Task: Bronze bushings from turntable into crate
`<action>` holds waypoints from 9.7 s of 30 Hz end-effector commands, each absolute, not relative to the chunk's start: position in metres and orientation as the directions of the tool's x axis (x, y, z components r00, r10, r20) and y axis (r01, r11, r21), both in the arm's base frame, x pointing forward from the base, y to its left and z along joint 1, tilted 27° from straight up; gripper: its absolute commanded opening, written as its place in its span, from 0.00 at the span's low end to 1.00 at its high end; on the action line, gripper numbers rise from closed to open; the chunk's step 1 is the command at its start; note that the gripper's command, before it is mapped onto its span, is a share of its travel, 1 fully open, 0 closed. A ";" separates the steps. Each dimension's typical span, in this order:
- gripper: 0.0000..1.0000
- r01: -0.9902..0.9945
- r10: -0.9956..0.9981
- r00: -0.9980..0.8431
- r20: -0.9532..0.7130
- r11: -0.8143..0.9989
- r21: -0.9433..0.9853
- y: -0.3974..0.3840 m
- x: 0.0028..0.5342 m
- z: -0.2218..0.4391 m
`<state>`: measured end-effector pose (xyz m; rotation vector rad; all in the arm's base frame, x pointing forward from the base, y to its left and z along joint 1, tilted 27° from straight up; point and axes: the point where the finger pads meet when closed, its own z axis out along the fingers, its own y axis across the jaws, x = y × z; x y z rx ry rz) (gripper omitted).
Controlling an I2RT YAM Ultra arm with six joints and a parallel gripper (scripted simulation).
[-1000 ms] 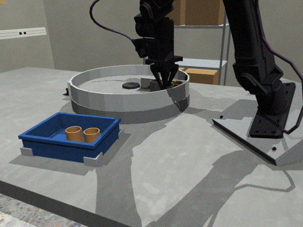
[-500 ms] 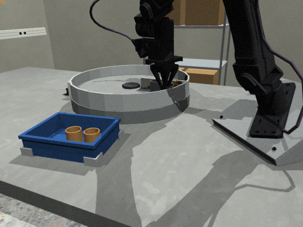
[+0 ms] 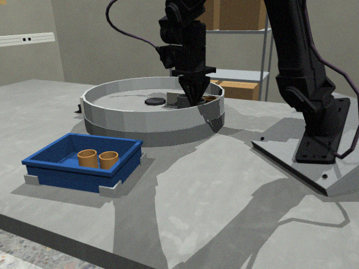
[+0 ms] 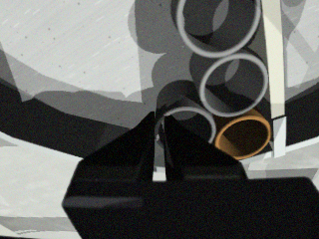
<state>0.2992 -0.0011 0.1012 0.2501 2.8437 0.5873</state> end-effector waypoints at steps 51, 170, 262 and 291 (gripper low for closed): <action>0.00 0.118 0.216 -0.951 -0.222 0.915 0.385 -0.031 0.286 0.163; 0.00 0.125 0.224 -0.949 -0.221 0.913 0.389 -0.063 0.453 0.208; 0.00 0.126 0.224 -0.950 -0.218 0.912 0.390 -0.063 0.453 0.206; 0.00 0.126 0.224 -0.950 -0.218 0.912 0.390 -0.063 0.453 0.206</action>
